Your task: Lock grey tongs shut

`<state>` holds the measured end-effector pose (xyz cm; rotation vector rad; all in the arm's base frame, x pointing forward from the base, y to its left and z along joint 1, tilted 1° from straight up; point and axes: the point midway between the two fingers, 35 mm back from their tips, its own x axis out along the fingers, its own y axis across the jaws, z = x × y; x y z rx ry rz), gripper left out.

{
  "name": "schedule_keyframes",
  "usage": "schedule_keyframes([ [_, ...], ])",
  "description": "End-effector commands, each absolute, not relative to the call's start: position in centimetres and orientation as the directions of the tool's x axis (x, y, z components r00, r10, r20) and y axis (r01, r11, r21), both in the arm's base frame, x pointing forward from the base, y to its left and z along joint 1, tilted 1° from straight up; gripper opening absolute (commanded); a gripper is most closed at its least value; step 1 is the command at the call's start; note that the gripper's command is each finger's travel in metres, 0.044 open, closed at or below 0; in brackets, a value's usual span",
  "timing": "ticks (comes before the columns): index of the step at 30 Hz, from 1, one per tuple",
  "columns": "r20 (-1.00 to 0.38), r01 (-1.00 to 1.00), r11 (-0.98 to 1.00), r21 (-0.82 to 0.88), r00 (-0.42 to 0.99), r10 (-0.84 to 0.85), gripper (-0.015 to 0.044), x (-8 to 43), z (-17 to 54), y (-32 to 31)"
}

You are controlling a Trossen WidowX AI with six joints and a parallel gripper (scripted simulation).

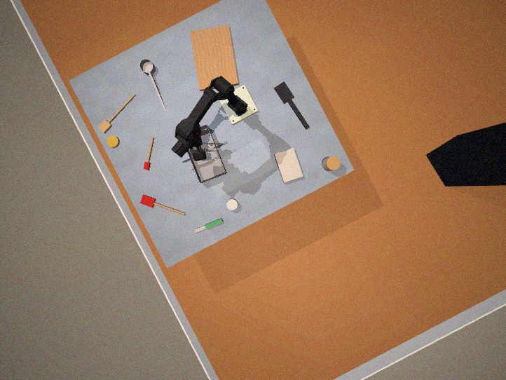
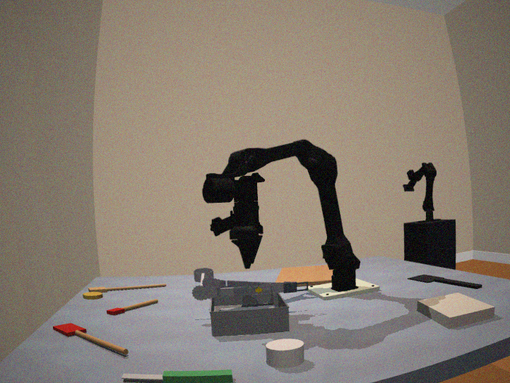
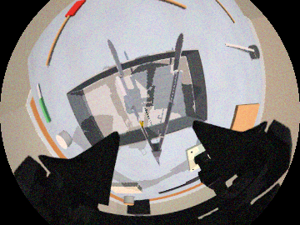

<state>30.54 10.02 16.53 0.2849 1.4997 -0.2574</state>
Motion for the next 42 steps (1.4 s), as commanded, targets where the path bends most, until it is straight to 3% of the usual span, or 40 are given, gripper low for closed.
schedule_keyframes([
  [1,-0.999,0.344,0.939,0.022,0.048,0.006,0.044,30.2,16.4,10.0],
  [42,-0.999,0.344,0.939,0.023,0.048,0.006,0.044,30.9,9.9,10.2],
])
